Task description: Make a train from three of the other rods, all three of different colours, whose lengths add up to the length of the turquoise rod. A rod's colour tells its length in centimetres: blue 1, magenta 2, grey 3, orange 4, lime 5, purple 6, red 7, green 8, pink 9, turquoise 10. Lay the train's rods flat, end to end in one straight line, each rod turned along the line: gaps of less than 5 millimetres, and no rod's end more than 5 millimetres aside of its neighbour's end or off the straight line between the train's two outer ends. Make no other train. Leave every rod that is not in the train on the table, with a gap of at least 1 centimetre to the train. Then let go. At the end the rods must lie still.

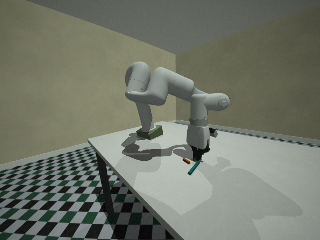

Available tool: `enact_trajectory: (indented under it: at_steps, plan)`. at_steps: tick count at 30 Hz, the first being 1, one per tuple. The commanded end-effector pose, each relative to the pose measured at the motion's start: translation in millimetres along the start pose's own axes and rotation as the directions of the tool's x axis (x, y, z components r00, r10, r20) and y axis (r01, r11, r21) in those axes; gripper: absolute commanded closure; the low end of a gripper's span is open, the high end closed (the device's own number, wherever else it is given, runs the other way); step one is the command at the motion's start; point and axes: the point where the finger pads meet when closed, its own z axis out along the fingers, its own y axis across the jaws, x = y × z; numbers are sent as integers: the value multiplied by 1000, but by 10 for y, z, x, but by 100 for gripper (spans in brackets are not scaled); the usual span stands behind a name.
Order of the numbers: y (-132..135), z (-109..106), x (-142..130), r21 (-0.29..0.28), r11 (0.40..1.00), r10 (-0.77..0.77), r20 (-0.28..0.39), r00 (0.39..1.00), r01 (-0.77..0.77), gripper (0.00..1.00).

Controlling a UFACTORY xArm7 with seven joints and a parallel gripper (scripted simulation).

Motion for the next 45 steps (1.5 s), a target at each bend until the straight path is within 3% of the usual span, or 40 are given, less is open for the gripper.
enact_trajectory:
  at_steps: [1, 28, 34, 36, 45]
  plan:
    - [11, -16, 5, -3, 1000, 0, -1, 1000, 0, 96]
    - [11, -51, 5, -3, 1000, 0, -1, 1000, 0, 96]
    - [10, -356, 5, -3, 1000, 0, -1, 1000, 0, 96]
    - [10, -356, 5, -3, 1000, 0, -1, 1000, 0, 96]
    - [8, -948, 4, -3, 1000, 0, -1, 1000, 0, 96]
